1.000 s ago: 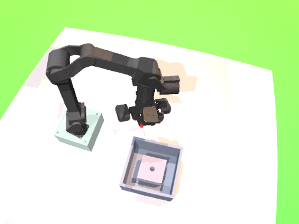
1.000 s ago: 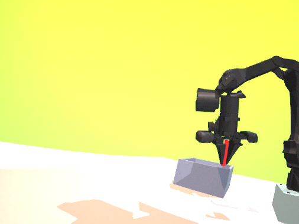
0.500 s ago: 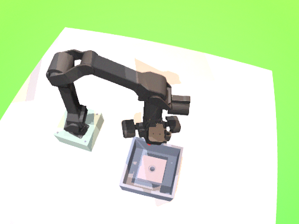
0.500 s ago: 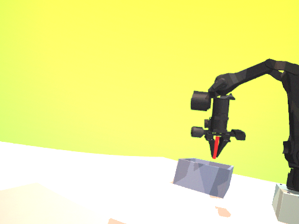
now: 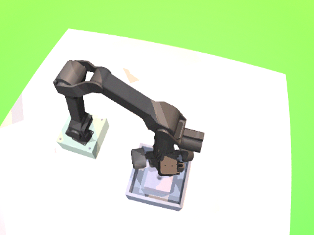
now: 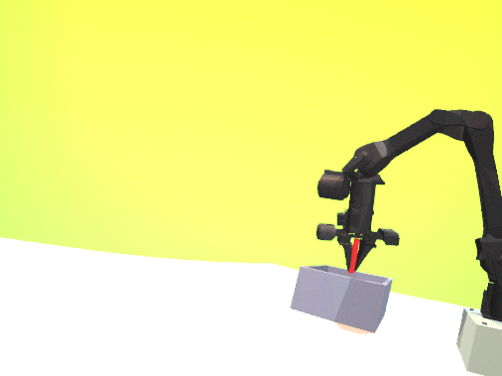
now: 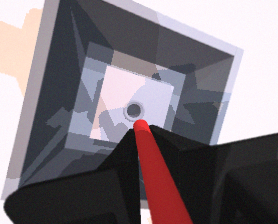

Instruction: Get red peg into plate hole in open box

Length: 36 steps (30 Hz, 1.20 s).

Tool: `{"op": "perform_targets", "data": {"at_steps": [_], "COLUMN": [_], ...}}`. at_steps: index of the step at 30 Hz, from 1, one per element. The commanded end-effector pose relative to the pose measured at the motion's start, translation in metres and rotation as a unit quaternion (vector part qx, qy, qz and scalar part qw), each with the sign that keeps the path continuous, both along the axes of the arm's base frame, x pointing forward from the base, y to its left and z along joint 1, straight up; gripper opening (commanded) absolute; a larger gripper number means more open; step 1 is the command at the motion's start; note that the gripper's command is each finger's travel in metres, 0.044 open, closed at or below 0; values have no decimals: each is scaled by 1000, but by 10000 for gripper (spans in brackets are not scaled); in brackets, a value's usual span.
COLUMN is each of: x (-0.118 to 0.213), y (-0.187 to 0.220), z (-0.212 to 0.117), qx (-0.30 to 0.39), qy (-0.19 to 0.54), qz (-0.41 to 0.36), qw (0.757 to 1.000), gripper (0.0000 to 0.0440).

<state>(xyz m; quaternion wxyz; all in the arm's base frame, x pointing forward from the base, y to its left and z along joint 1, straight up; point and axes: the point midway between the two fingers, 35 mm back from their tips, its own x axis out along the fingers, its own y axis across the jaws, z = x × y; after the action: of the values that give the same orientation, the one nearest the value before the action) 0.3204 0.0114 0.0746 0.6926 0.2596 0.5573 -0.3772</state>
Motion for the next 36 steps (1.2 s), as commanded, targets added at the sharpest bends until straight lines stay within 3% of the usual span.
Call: {"op": "perform_targets", "data": {"at_steps": [1,8,14,20,32,36], "x": [3,5,7,20,60,78], "y": [-4,-11,-14,-21,-20,-16], "z": [-7,-28,-42,-36,-18,-8], "qx": [8,27,43,48,91,109], "qy": [6,22,36,32,28,8], "qz": [10,41,55,70,65,71], "qw": [1000,999,997,996,993,992], "gripper": [0,4,124,141,433,440]}}
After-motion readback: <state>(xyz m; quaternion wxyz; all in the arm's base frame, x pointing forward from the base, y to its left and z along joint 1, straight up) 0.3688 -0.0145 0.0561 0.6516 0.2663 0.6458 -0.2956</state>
